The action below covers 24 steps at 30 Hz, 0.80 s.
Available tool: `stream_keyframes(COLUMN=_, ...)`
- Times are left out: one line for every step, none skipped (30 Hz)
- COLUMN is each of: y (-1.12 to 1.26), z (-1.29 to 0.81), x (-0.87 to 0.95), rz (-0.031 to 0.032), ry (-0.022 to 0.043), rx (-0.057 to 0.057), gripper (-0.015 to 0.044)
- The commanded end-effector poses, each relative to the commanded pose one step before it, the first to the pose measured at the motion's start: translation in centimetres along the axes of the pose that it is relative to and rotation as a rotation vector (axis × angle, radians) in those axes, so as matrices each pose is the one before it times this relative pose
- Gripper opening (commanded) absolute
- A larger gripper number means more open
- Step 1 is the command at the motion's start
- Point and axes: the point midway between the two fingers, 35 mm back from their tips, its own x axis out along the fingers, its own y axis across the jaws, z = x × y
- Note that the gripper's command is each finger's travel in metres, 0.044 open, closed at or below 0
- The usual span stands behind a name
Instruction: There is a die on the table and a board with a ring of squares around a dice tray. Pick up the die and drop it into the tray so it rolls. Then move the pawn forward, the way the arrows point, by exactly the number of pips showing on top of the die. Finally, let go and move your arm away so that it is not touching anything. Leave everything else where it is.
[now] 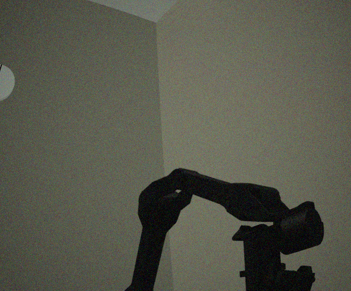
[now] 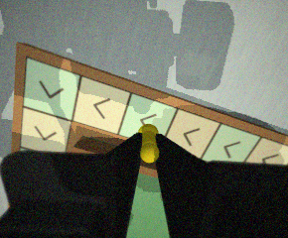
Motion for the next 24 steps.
stream_keyframes(y=-0.046, z=0.509, x=-2.403, rz=0.00168, ry=-0.02159, rx=0.0032, gripper=0.0000)
stream_keyframes(y=-0.017, z=0.027, x=-0.546, rz=-0.00014, ry=0.00009, rx=-0.0004, gripper=0.0000)
stream_keyframes(y=-0.015, z=0.017, x=-0.547, rz=-0.00013, ry=0.00010, rx=-0.0004, gripper=0.0000)
stream_keyframes(y=-0.014, z=0.006, x=-0.549, rz=-0.00013, ry=0.00011, rx=-0.0004, gripper=0.0000)
stream_keyframes(y=-0.012, z=-0.004, x=-0.550, rz=-0.00013, ry=0.00012, rx=-0.0004, gripper=0.0000)
stream_keyframes(y=-0.010, z=-0.015, x=-0.551, rz=-0.00013, ry=0.00013, rx=-0.0004, gripper=0.0000)
stream_keyframes(y=-0.009, z=-0.026, x=-0.551, rz=-0.00013, ry=0.00014, rx=-0.0004, gripper=0.0000)
stream_keyframes(y=-0.007, z=-0.036, x=-0.552, rz=-0.00013, ry=0.00015, rx=-0.0004, gripper=0.0000)
stream_keyframes(y=-0.005, z=-0.047, x=-0.551, rz=-0.00012, ry=0.00016, rx=-0.0004, gripper=0.0000)
stream_keyframes(y=-0.003, z=-0.057, x=-0.552, rz=-0.00012, ry=0.00017, rx=-0.0004, gripper=0.0000)
stream_keyframes(y=-0.002, z=-0.068, x=-0.552, rz=-0.00012, ry=0.00018, rx=-0.0004, gripper=0.0000)
stream_keyframes(y=0.000, z=-0.079, x=-0.551, rz=-0.00012, ry=0.00019, rx=-0.0004, gripper=0.0000)
stream_keyframes(y=0.002, z=-0.089, x=-0.550, rz=-0.00012, ry=0.00020, rx=-0.0004, gripper=0.0000)
stream_keyframes(y=0.003, z=-0.080, x=-0.446, rz=-0.00009, ry=0.00017, rx=-0.0003, gripper=0.0000)
stream_keyframes(y=0.002, z=-0.051, x=-0.267, rz=-0.00006, ry=0.00011, rx=-0.0002, gripper=0.0000)
stream_keyframes(y=0.001, z=-0.018, x=-0.089, rz=-0.00002, ry=0.00004, rx=-0.0001, gripper=0.0000)
stream_keyframes(y=0.000, z=0.000, x=0.000, rz=0.00000, ry=0.00000, rx=0.0000, gripper=0.0000)
stream_keyframes(y=0.029, z=-0.011, x=0.008, rz=0.00012, ry=-0.00010, rx=-0.0001, gripper=0.0000)
stream_keyframes(y=0.086, z=-0.034, x=0.025, rz=0.00037, ry=-0.00030, rx=-0.0004, gripper=0.0000)
stream_keyframes(y=0.143, z=-0.057, x=0.042, rz=0.00061, ry=-0.00049, rx=-0.0006, gripper=0.0000)
stream_keyframes(y=0.200, z=-0.081, x=0.059, rz=0.00087, ry=-0.00068, rx=-0.0008, gripper=0.0000)
stream_keyframes(y=0.256, z=-0.107, x=0.077, rz=0.00112, ry=-0.00087, rx=-0.0011, gripper=0.0000)
stream_keyframes(y=0.311, z=-0.135, x=0.096, rz=0.00138, ry=-0.00105, rx=-0.0013, gripper=0.0000)
stream_keyframes(y=0.337, z=-0.152, x=0.106, rz=0.00152, ry=-0.00112, rx=-0.0014, gripper=0.0000)
